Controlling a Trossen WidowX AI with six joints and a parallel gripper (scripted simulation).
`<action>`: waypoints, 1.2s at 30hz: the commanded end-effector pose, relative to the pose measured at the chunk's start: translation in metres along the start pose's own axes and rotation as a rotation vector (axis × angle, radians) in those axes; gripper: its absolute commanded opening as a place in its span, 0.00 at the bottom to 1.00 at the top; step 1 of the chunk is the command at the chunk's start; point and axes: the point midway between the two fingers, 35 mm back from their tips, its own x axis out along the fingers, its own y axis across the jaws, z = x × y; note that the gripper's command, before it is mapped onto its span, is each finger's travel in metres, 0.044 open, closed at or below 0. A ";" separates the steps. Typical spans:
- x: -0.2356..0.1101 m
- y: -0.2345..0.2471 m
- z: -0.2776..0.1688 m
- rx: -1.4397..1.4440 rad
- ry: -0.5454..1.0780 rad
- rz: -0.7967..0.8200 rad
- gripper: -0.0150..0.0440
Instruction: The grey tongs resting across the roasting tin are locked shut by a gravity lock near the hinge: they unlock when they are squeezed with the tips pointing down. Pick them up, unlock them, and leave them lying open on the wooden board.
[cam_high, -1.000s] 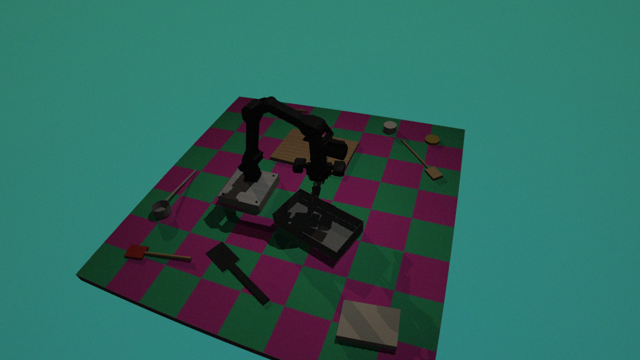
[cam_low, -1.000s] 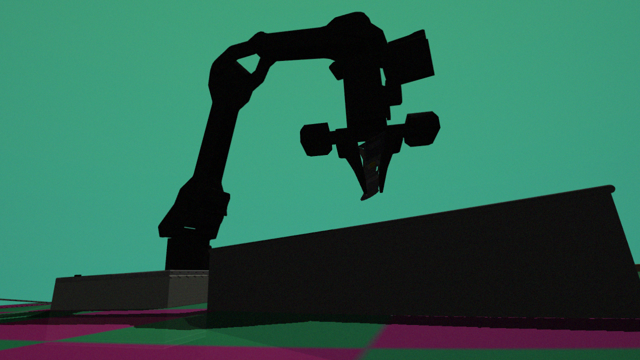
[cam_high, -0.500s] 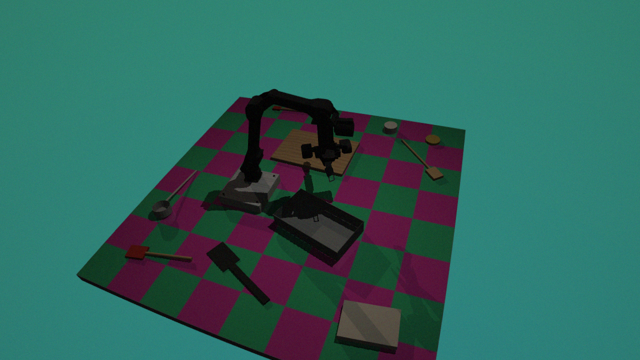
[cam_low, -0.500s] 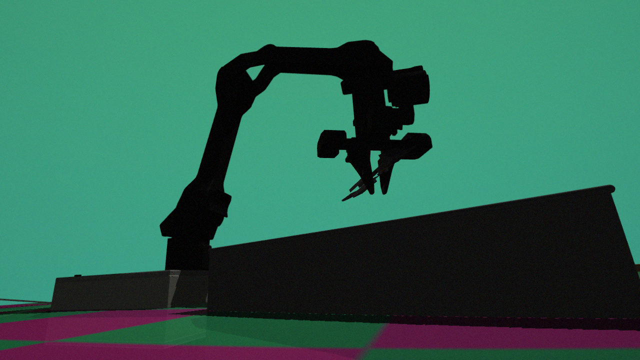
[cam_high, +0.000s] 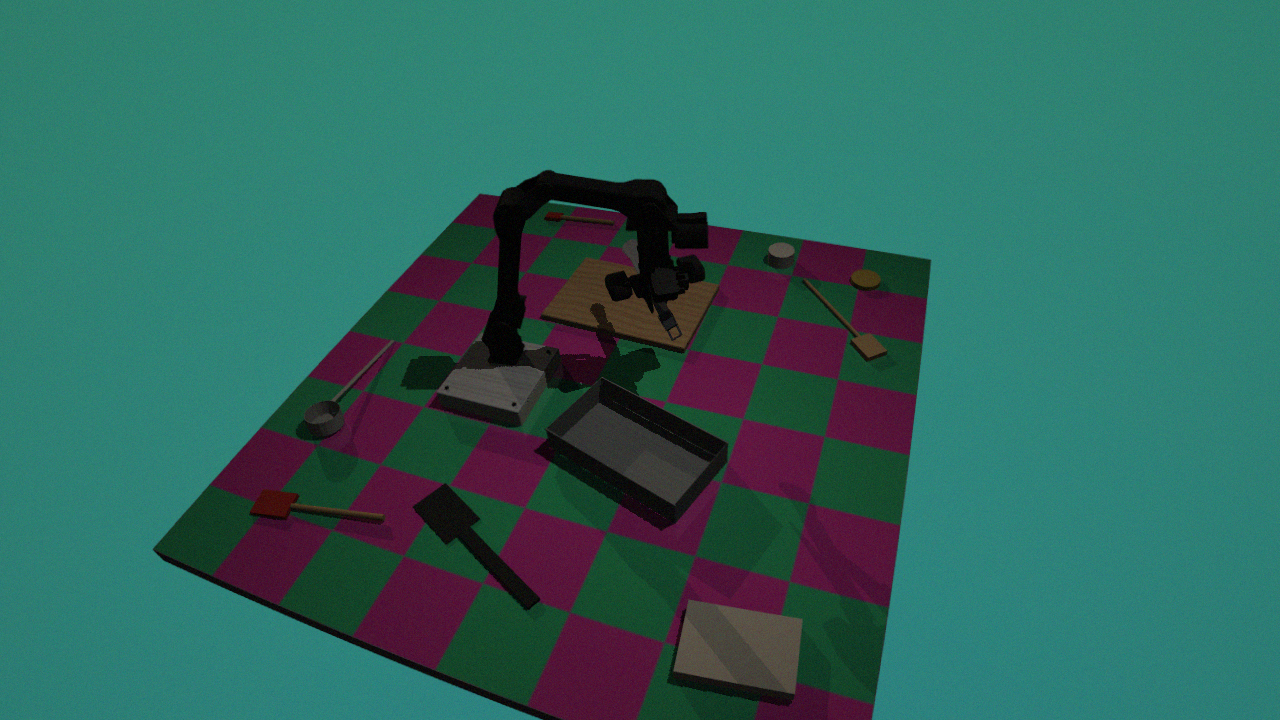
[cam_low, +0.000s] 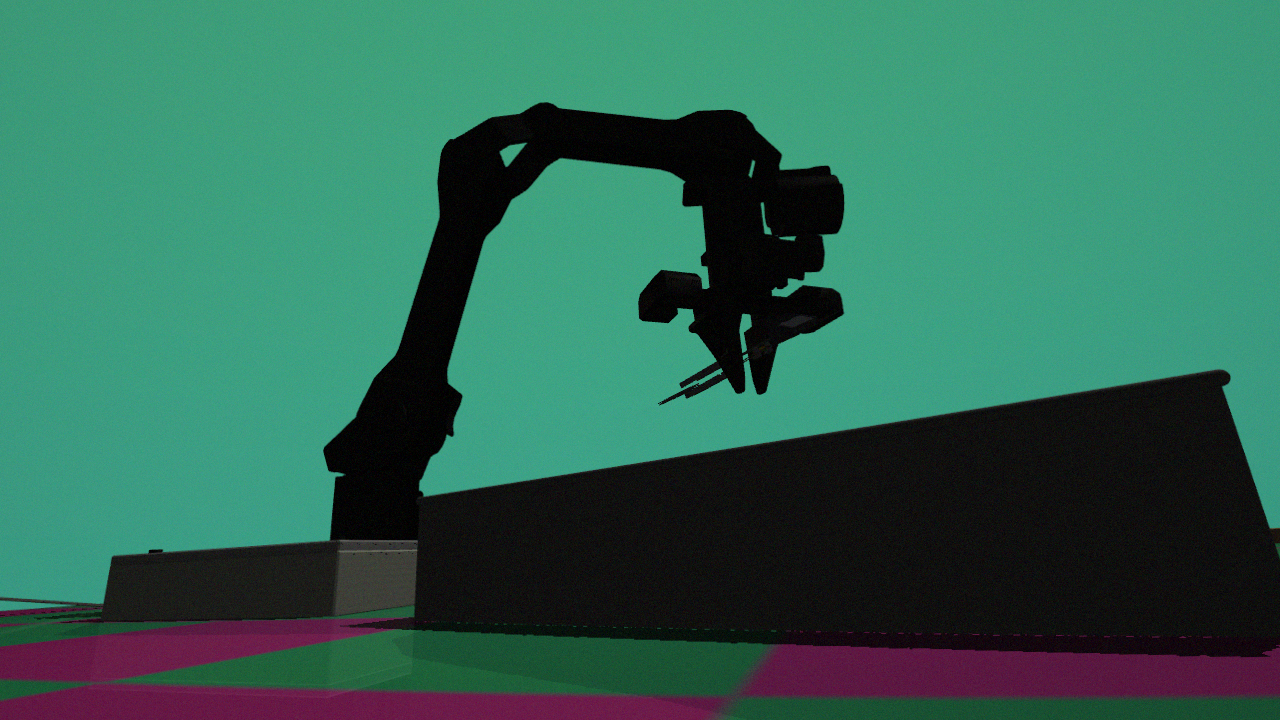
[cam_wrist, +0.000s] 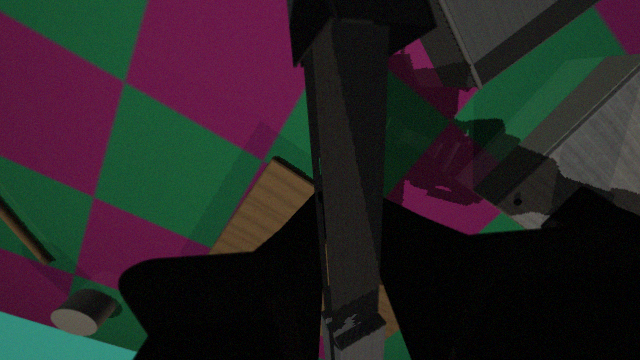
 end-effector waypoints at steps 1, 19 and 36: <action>-0.002 0.006 -0.020 -0.072 0.002 0.004 0.00; -0.002 0.019 -0.121 -0.440 0.011 0.009 0.00; -0.004 0.002 -0.216 -0.790 0.019 0.013 0.00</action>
